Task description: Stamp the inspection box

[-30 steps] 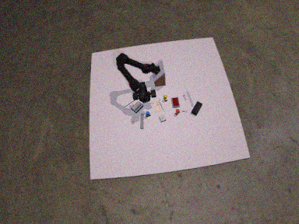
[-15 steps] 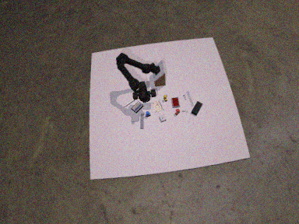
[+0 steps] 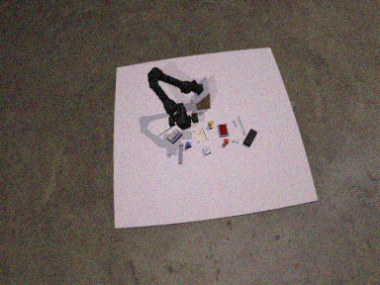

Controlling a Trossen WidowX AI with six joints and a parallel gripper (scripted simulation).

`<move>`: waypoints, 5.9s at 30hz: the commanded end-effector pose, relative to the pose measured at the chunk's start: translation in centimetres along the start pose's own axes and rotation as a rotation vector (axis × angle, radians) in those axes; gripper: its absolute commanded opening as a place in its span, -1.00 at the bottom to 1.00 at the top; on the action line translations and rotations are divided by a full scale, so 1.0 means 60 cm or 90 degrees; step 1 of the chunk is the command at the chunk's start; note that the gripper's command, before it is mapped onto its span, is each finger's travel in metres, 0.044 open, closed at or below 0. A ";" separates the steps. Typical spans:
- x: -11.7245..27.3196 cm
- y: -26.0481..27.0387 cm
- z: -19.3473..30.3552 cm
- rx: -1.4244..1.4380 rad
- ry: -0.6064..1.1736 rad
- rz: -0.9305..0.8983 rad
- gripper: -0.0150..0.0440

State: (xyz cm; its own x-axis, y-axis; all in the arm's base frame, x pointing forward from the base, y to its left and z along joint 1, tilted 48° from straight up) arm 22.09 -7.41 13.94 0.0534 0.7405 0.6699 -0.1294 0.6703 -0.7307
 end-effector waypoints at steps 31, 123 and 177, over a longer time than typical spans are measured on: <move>0.030 -0.002 0.001 -0.002 -0.002 0.005 -0.49; 0.015 0.399 -0.157 -0.004 -0.006 -0.001 -0.49; -0.045 0.398 -0.156 -0.005 -0.006 0.000 -0.49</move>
State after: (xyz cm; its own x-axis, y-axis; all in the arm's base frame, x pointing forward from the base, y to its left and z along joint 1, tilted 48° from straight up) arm 28.24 7.25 -6.40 0.0441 0.7368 0.6746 -0.1171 0.6744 -0.7290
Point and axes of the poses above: the point midway between the two fingers, 35 mm back from their tips, its own x axis back along the fingers, its own y axis across the jaws, z = x × y, the point moved 8 cm from there along x, back along the fingers, and after that the axes turned 12 degrees about x, right-handed, at the moved point
